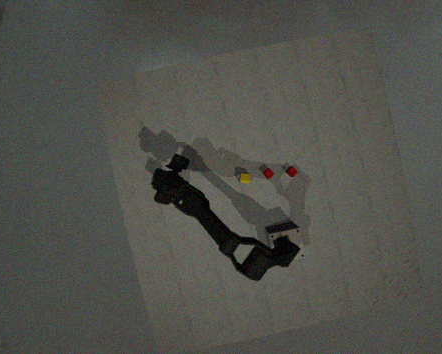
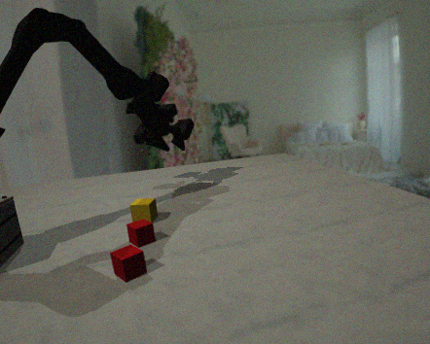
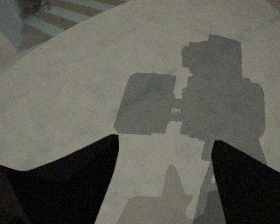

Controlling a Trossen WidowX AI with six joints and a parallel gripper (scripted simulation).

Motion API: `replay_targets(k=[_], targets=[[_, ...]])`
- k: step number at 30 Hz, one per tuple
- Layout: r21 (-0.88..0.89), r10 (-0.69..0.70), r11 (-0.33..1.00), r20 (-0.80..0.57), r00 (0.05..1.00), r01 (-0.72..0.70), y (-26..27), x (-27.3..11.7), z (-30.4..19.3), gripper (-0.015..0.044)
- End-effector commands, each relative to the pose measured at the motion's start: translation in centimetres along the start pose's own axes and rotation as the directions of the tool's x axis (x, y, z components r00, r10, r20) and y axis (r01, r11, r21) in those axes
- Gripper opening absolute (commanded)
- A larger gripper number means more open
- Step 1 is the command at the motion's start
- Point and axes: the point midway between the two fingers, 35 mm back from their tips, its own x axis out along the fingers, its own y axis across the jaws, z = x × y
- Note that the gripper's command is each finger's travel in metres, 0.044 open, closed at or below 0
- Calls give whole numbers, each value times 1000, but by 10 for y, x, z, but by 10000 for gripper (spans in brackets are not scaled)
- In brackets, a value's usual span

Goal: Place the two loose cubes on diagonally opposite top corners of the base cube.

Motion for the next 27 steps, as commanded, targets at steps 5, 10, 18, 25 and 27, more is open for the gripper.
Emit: replay_targets(k=[5,10,18,25,27], targets=[[265,-127,950,-153,980,164,-100,-37,-46,265],[421,-179,864,-252,951,274,-154,-70,-81,265],[624,-211,647,-406,889,439,-218,-132,-144,265],[735,-187,391,-526,830,554,-249,-193,-202,265],[753,-172,310,-555,814,580,-254,-211,-218,265]])
